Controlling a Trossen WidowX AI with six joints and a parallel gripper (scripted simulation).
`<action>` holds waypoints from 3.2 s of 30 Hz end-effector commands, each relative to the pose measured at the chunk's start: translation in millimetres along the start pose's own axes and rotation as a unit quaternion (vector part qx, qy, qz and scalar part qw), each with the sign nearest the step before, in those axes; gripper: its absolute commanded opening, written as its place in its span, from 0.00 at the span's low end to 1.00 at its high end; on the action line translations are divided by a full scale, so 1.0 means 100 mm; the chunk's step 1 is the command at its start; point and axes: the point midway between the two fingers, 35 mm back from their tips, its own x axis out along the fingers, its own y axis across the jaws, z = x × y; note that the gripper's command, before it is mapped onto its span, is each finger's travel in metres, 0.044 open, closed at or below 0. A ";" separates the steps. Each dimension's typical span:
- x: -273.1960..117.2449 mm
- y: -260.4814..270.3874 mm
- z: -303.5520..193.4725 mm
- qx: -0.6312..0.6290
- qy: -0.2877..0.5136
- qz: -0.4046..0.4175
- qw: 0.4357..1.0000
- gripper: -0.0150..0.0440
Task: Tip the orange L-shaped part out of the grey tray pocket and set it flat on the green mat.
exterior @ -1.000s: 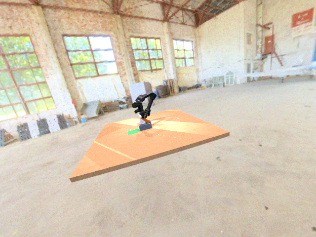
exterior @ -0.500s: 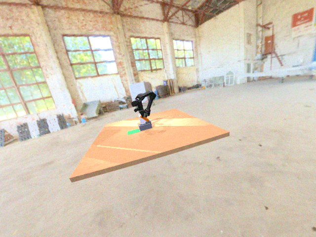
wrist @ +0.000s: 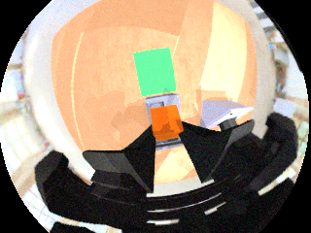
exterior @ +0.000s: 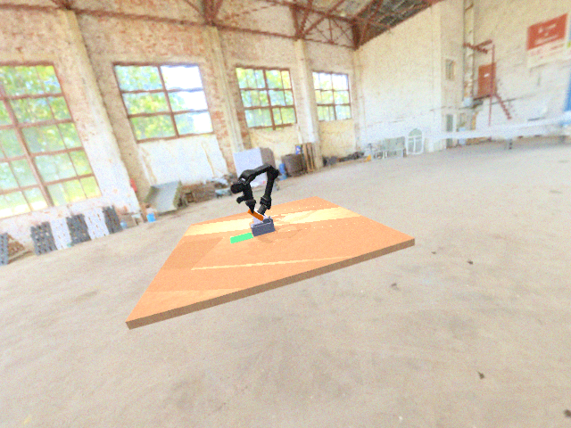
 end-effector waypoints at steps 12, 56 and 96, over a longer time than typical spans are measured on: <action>-0.01 -0.06 0.70 -0.002 -0.005 0.001 1.000 0.25; 0.40 -0.11 1.30 -0.002 -0.006 0.001 1.000 0.25; 0.80 -0.11 1.30 -0.002 -0.005 0.001 1.000 0.25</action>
